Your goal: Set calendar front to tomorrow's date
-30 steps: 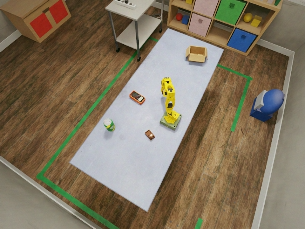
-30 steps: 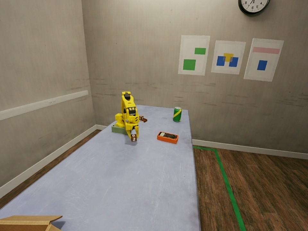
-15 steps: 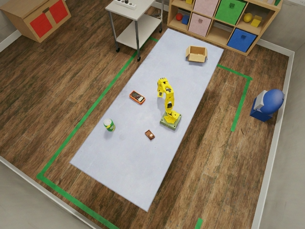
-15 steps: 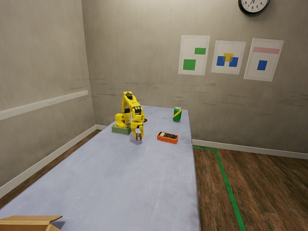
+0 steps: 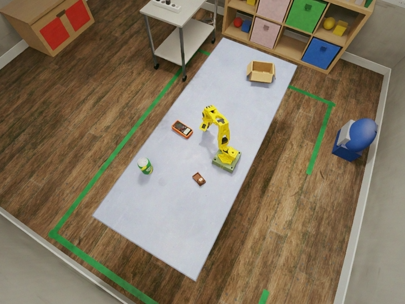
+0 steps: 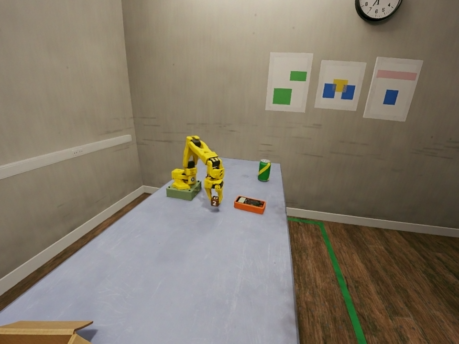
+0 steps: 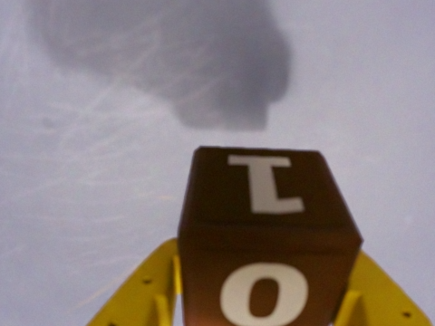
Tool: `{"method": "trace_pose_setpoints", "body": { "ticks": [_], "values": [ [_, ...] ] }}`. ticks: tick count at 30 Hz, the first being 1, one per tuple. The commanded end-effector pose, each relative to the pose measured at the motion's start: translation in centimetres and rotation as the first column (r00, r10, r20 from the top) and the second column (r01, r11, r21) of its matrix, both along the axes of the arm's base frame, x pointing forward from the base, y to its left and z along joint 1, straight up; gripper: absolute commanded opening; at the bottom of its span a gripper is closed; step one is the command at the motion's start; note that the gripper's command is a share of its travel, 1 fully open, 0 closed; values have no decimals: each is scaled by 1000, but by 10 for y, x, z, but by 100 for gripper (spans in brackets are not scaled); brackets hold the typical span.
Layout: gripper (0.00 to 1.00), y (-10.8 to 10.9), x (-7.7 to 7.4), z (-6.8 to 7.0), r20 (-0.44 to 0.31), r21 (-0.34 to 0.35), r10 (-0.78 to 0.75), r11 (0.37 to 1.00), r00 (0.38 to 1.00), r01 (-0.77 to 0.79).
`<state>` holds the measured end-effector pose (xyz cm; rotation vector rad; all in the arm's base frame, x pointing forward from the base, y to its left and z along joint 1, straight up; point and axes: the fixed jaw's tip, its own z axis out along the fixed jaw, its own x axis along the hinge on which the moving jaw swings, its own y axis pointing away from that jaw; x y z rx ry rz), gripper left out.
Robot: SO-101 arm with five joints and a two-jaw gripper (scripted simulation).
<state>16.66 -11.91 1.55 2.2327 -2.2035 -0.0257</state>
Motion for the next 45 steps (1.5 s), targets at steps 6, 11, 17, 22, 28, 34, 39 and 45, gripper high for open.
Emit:
{"method": "trace_pose_setpoints", "body": {
  "ticks": [6, 11, 17, 22, 28, 34, 39, 45],
  "values": [
    [0, 24, 13, 1, 19, -9, -196, 981, 981, 196],
    [0, 41, 20, 1, 19, -8, -332, 943, 943, 332],
    [0, 63, 27, 0, 19, -7, -487, 873, 873, 487],
    [0, 74, 30, -1, 19, -7, -558, 830, 829, 558],
    [0, 95, 33, -1, 18, -6, -684, 729, 729, 684],
    [0, 115, 35, -2, 17, -5, -784, 620, 620, 785],
    [0, 124, 35, -3, 17, -5, -825, 565, 565, 825],
    [0, 139, 35, -3, 16, -5, -888, 460, 460, 888]
  ]
}}
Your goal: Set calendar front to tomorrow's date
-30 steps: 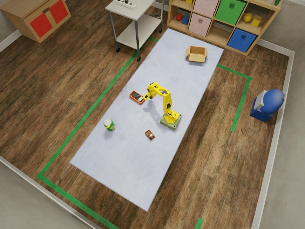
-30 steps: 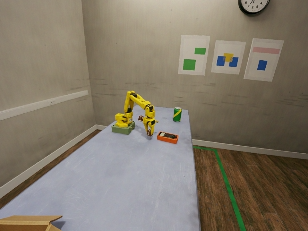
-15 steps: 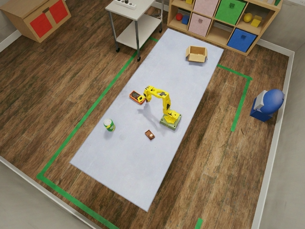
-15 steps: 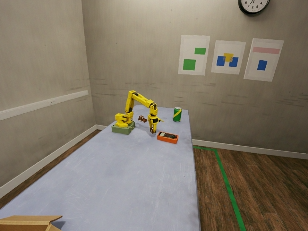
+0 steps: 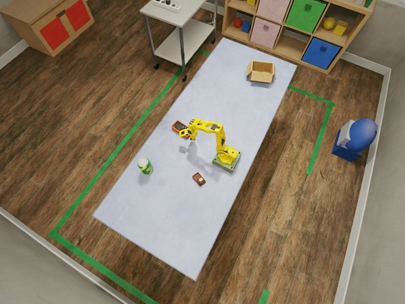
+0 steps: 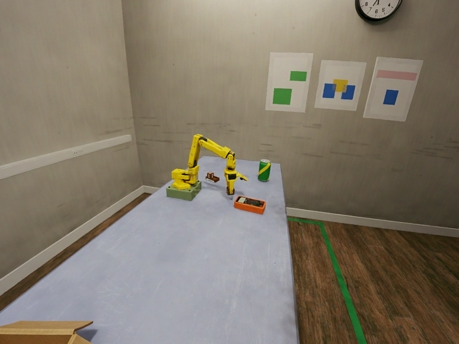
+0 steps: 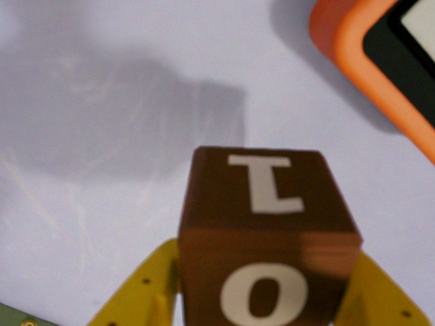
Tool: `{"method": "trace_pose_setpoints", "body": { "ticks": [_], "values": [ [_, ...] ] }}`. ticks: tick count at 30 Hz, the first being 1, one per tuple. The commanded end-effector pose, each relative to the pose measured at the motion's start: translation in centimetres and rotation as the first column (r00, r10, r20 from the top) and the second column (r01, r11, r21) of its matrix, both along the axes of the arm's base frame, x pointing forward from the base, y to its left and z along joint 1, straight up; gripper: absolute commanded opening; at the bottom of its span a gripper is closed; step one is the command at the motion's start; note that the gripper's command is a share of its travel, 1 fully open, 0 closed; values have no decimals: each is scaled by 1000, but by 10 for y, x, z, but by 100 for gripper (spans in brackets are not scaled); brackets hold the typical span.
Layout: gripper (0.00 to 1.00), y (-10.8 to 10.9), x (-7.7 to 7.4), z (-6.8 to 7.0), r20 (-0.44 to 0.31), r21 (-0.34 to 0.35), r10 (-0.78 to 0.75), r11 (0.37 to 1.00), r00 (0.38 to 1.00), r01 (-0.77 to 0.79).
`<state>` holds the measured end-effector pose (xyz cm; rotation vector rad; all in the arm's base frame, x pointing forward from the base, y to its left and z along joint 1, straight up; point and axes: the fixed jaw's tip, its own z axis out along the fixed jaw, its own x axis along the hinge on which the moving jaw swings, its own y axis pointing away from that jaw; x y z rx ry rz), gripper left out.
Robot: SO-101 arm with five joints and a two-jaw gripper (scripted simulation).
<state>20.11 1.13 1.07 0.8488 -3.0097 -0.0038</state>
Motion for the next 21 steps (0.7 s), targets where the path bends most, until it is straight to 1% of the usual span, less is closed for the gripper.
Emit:
{"method": "trace_pose_setpoints", "body": {
  "ticks": [1, 8, 10, 21],
  "values": [
    [0, 11, 0, 2, 18, 2, -76, 997, 997, 76],
    [0, 25, -1, 1, 18, 3, -186, 982, 982, 186],
    [0, 25, -1, 1, 18, 3, -186, 982, 982, 186],
    [0, 39, -4, 0, 18, 3, -294, 956, 956, 294]
  ]
}}
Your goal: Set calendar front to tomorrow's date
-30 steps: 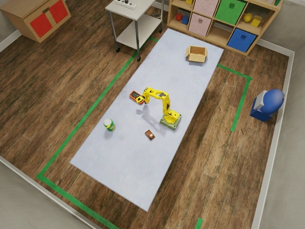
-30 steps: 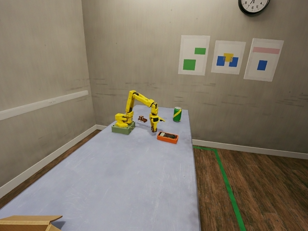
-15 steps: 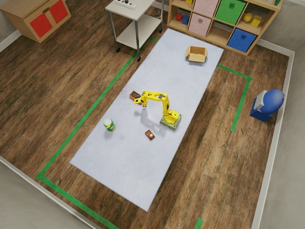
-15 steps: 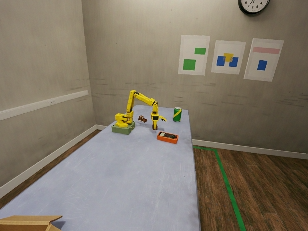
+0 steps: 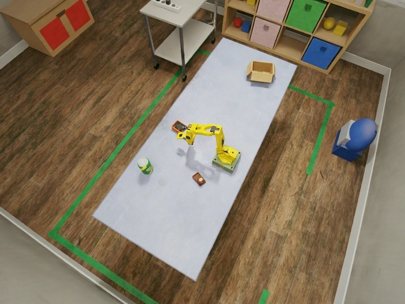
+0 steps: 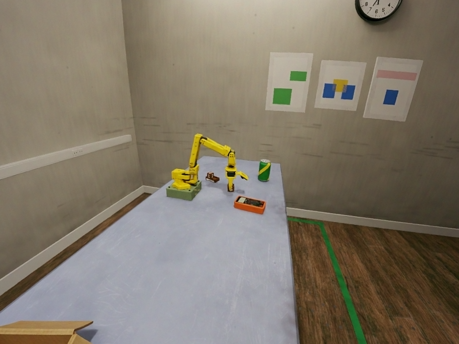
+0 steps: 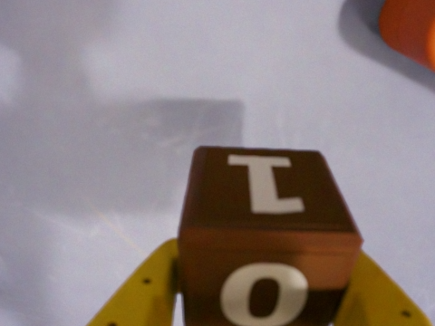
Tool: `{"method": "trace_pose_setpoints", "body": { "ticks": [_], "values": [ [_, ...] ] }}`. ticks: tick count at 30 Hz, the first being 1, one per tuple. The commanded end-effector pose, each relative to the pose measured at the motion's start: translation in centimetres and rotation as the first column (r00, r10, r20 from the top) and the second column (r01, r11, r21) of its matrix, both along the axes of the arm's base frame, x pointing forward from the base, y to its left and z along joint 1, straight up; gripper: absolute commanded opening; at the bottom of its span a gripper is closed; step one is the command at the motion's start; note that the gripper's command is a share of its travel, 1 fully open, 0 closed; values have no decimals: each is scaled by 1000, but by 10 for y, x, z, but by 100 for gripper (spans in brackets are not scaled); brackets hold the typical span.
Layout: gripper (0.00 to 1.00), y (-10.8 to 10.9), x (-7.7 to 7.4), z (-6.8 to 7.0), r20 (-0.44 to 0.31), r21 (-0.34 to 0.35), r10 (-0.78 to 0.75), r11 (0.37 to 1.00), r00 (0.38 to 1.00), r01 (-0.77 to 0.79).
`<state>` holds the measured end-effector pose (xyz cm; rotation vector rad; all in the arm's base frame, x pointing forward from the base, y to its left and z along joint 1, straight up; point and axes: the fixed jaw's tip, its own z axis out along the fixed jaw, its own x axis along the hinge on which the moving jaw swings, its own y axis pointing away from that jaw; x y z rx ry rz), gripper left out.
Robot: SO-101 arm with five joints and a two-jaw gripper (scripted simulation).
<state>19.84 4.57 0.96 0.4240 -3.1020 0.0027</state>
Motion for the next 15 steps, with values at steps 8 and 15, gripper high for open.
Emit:
{"method": "trace_pose_setpoints", "body": {
  "ticks": [8, 15],
  "values": [
    [0, 8, -2, 1, 14, 4, -50, 999, 999, 50],
    [0, 10, -2, 1, 14, 4, -64, 998, 998, 64]
  ]
}}
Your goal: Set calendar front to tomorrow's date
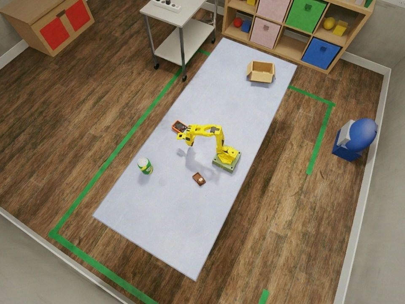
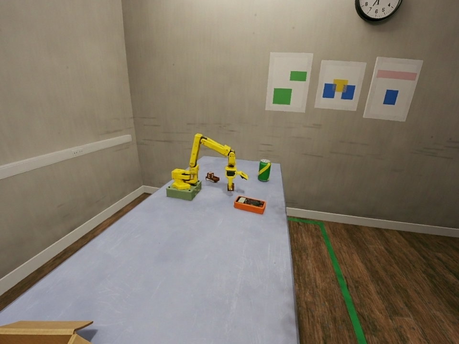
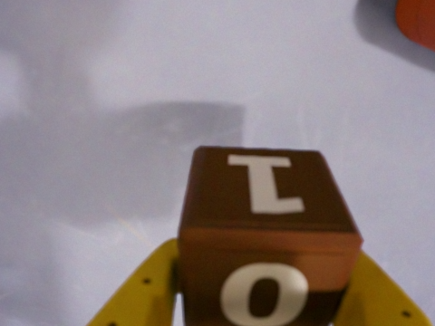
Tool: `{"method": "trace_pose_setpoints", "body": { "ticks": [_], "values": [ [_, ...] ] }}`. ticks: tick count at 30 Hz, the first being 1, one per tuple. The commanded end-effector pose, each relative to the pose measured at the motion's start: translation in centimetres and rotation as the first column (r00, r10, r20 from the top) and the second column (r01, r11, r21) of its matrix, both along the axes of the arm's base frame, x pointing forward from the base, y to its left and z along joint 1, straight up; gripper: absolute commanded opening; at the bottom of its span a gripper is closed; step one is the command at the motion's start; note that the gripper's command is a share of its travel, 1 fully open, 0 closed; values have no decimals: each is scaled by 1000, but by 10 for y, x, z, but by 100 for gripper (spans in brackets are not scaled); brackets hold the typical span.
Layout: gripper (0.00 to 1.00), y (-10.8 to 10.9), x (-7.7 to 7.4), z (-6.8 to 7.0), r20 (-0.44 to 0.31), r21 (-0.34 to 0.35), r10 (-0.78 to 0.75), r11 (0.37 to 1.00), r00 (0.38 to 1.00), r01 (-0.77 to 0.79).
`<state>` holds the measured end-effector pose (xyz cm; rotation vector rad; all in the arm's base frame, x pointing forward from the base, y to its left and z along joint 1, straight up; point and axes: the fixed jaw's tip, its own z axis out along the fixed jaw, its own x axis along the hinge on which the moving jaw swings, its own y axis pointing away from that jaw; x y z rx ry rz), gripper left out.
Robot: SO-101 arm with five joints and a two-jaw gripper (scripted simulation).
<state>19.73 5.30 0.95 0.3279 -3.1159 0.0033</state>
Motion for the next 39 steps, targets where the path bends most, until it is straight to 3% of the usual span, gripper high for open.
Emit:
{"method": "trace_pose_setpoints", "body": {
  "ticks": [1, 26, 39],
  "values": [
    [0, 3, -1, 2, 12, 4, -3, 1000, 1000, 3],
    [0, 7, -4, 4, 20, 6, -3, 1000, 1000, 2],
    [0, 7, -4, -2, 20, 6, -3, 1000, 1000, 2]
  ]
}}
